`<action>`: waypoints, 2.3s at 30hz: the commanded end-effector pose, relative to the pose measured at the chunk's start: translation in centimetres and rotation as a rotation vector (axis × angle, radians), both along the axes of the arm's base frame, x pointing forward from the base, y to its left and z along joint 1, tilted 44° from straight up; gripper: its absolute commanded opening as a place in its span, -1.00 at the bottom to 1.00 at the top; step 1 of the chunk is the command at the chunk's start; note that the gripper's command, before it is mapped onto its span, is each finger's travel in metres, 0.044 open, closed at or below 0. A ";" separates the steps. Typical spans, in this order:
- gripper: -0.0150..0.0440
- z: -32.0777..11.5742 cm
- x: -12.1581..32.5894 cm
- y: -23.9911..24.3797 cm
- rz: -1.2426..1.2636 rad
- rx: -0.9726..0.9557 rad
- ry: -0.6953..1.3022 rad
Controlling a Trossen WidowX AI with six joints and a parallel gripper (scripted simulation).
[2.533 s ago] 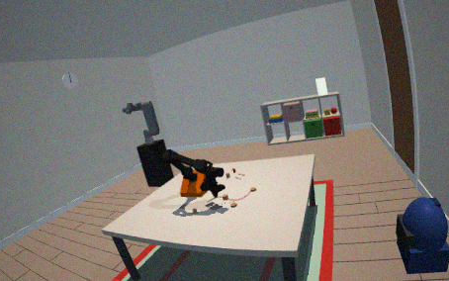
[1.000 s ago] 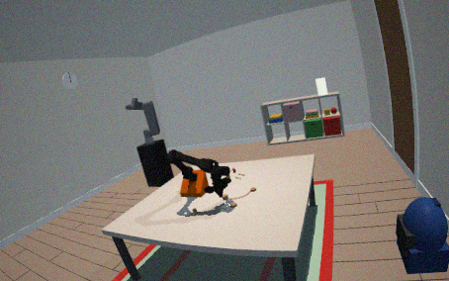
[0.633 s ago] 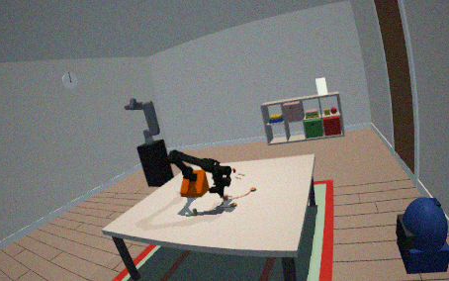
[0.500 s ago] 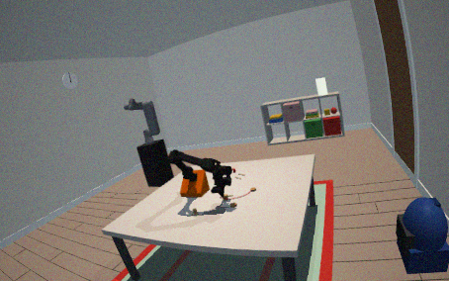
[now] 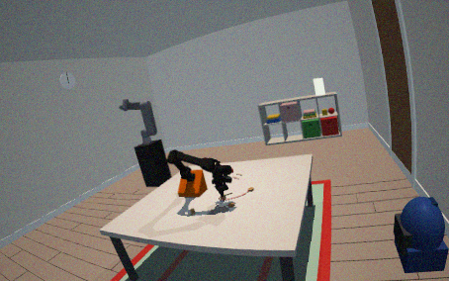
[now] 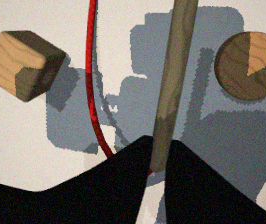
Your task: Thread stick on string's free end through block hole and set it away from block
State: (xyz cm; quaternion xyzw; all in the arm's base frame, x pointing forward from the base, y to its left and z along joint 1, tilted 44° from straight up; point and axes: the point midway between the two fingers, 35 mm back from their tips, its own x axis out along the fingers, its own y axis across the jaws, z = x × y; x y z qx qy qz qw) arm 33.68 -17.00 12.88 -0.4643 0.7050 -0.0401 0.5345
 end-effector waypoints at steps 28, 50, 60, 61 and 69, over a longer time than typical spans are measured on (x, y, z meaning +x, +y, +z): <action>-0.49 -0.9 2.3 0.6 0.790 -0.004 0.777; -0.49 0.3 2.9 -0.6 0.807 -0.004 0.793; -0.49 1.2 3.2 -1.5 0.807 -0.004 0.792; -0.49 1.3 3.2 -1.6 0.807 -0.004 0.792; -0.49 2.0 3.5 -2.3 0.806 -0.005 0.791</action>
